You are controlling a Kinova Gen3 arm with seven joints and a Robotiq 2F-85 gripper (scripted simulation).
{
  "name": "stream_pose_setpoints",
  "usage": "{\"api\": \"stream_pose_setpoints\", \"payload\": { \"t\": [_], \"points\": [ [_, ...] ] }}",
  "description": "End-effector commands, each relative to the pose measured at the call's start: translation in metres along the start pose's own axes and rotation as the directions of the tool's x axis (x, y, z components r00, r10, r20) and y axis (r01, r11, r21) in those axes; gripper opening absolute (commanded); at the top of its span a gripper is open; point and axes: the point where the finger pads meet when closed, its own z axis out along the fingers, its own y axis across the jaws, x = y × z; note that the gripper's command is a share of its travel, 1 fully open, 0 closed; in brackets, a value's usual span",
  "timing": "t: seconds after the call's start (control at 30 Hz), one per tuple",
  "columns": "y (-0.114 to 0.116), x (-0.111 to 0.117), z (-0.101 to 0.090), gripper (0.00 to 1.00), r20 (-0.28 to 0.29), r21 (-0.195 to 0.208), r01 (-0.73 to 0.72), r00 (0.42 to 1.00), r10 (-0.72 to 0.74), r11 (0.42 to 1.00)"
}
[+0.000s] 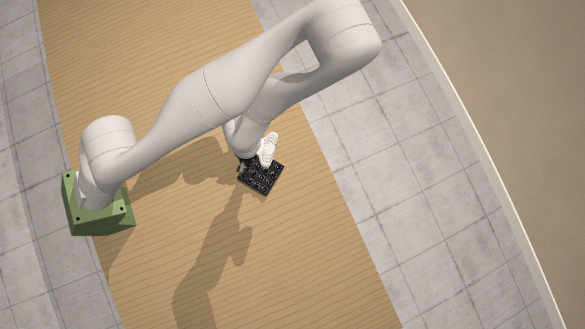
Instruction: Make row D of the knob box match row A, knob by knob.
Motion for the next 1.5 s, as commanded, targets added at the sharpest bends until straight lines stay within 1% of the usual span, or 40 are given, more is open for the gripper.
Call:
{"api": "stream_pose_setpoints", "payload": {
  "t": [0.0,0.8,1.47],
  "points": [
    [0.0,0.0,0.0,0.19,-0.001,0.0,0.0,1.0,0.0,1.0],
    [0.0,0.0,0.003,0.19,-0.002,0.0,0.001,1.0,-0.001,1.0],
    [0.001,0.0,0.023,0.19,-0.003,0.0,0.002,1.0,-0.002,1.0]
  ]
}}
